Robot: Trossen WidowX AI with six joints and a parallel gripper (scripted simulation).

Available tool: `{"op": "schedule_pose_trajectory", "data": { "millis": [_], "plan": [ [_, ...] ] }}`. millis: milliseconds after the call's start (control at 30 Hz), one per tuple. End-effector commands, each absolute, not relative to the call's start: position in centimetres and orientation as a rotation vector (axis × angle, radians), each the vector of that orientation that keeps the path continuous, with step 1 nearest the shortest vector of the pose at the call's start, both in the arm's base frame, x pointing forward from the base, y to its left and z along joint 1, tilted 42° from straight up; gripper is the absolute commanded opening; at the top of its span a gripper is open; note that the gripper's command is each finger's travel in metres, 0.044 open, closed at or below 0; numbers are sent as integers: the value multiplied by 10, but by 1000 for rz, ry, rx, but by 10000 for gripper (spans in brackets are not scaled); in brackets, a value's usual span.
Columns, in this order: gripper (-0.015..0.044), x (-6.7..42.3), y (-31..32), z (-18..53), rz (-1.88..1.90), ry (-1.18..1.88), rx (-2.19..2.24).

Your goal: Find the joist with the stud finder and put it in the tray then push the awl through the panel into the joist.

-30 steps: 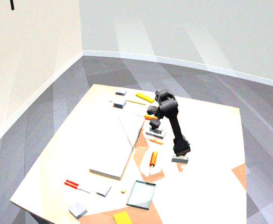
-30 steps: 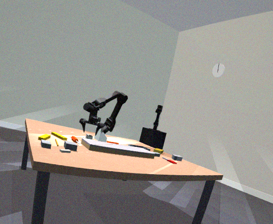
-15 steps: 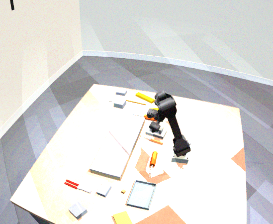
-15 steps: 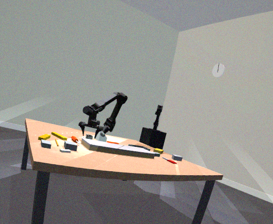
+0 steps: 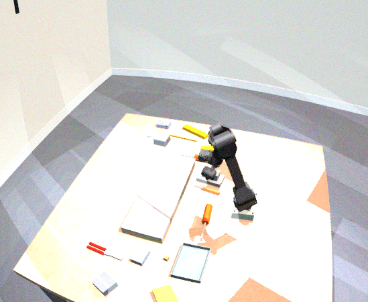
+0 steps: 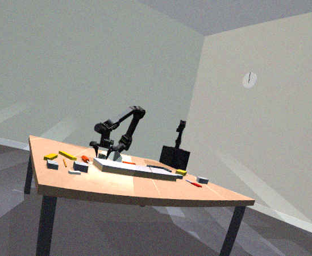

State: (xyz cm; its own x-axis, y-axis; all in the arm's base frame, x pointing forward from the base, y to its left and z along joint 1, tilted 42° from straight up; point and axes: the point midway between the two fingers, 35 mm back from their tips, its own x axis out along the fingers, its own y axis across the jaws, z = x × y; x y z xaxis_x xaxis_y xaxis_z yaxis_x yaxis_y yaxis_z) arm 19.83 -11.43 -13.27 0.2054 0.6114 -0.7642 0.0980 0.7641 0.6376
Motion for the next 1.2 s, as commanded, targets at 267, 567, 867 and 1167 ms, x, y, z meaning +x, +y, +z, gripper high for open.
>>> {"op": "schedule_pose_trajectory", "data": {
  "millis": [267, 567, 867, 1167],
  "plan": [
    [215, 198, -112, -133, 396, 1334, 658],
    [155, 198, -112, -133, 396, 1334, 658],
    [0, 204, -141, -107, 393, 1335, 656],
    [0, 205, -177, -60, 393, 1336, 656]
  ]
}}
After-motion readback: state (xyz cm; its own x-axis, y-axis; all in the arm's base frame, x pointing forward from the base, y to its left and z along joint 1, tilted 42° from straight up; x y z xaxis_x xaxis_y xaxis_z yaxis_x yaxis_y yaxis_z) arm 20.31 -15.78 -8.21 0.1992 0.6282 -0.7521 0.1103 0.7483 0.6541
